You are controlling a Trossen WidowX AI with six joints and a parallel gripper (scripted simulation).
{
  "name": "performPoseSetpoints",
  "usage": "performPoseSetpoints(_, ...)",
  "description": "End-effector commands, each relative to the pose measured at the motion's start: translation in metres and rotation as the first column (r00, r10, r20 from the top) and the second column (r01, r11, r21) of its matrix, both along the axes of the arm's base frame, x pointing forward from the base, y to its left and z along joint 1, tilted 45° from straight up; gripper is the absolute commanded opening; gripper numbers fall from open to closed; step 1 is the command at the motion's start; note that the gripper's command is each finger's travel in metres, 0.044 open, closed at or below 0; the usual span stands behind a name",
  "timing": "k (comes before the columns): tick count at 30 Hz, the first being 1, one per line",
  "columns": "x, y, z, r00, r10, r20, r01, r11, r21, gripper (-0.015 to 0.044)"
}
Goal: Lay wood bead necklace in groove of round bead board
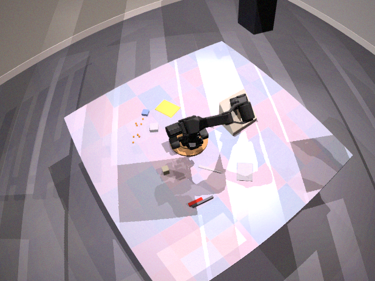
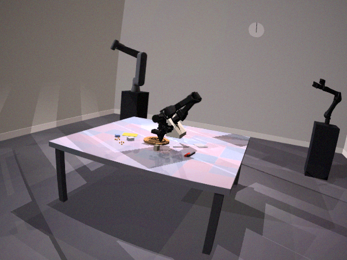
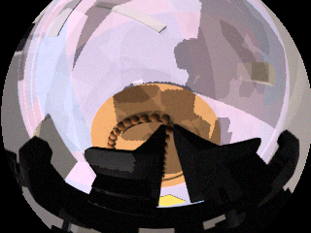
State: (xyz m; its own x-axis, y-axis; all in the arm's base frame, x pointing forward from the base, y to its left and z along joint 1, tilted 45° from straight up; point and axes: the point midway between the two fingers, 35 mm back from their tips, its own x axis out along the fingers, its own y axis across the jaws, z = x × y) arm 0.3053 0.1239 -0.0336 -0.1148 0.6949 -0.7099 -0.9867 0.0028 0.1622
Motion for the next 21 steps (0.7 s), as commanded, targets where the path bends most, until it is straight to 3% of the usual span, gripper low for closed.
performPoseSetpoints(1,0.0,0.0,0.0,1.0,0.0,0.001,0.0,1.0,0.0,0.0)
performPoseSetpoints(21,0.01,0.002,0.009,1.0,-0.001,-0.008,0.001,1.0,0.003,0.0)
